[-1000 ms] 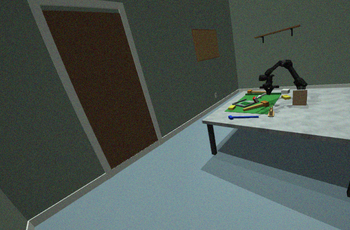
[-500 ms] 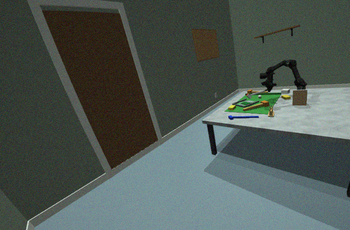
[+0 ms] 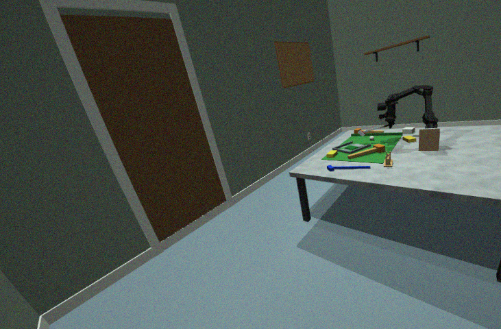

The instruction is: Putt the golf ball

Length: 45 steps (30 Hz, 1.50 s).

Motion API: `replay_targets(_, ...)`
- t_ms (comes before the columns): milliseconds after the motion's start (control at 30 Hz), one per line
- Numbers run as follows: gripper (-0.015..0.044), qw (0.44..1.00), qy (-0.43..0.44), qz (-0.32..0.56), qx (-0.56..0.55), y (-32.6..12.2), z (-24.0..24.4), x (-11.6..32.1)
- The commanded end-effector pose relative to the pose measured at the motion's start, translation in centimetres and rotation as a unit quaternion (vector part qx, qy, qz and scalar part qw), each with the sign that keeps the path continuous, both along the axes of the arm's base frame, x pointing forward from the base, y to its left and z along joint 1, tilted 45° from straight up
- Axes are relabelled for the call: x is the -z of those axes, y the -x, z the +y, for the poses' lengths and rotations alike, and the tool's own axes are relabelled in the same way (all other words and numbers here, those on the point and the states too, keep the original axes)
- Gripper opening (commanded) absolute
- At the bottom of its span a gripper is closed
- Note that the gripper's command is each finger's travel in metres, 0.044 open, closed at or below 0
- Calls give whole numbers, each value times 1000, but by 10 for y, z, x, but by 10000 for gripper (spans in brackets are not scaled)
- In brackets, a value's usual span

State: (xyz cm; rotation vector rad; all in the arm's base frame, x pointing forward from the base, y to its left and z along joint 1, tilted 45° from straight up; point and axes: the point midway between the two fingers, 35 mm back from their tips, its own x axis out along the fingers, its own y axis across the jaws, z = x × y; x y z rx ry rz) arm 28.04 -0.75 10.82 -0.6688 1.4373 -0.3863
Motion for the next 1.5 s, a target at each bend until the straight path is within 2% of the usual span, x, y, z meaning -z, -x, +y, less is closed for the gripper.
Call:
replay_targets(0, 0, 998, 7, -43, 55, 8, -19, -16)
replay_targets(367, 0, 964, 26, -165, 208, 41, -66, -59)
replay_targets(1467, 0, 963, 27, -168, 210, 36, -111, -15)
